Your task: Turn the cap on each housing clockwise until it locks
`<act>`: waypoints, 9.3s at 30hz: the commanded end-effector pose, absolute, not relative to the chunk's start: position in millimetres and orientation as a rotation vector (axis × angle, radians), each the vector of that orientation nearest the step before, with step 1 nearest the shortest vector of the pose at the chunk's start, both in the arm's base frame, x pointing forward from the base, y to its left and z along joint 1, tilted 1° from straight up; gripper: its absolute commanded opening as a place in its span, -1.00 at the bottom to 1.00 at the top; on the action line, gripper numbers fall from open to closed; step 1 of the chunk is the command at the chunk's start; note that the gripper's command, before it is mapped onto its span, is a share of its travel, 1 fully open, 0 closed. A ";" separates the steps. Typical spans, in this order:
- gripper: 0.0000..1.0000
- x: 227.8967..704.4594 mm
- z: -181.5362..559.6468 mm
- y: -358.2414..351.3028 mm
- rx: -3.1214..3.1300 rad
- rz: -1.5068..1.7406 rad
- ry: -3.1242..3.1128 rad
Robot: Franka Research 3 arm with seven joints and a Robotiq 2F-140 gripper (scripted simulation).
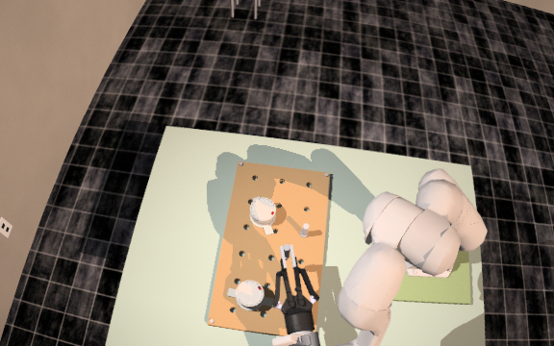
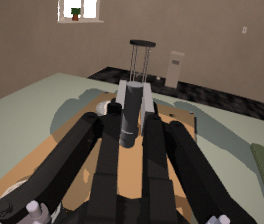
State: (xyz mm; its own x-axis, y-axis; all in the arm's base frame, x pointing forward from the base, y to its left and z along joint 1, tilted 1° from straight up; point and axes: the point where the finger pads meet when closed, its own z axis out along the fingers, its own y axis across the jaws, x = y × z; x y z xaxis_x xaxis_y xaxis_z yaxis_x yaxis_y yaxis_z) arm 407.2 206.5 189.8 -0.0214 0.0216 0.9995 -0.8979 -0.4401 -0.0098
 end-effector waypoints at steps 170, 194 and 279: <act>-0.80 399.8 99.2 222.1 1.497 1.564 -0.951; -0.80 399.9 87.9 222.2 1.497 1.564 -0.951; -0.28 399.9 85.6 222.2 1.497 1.564 -0.950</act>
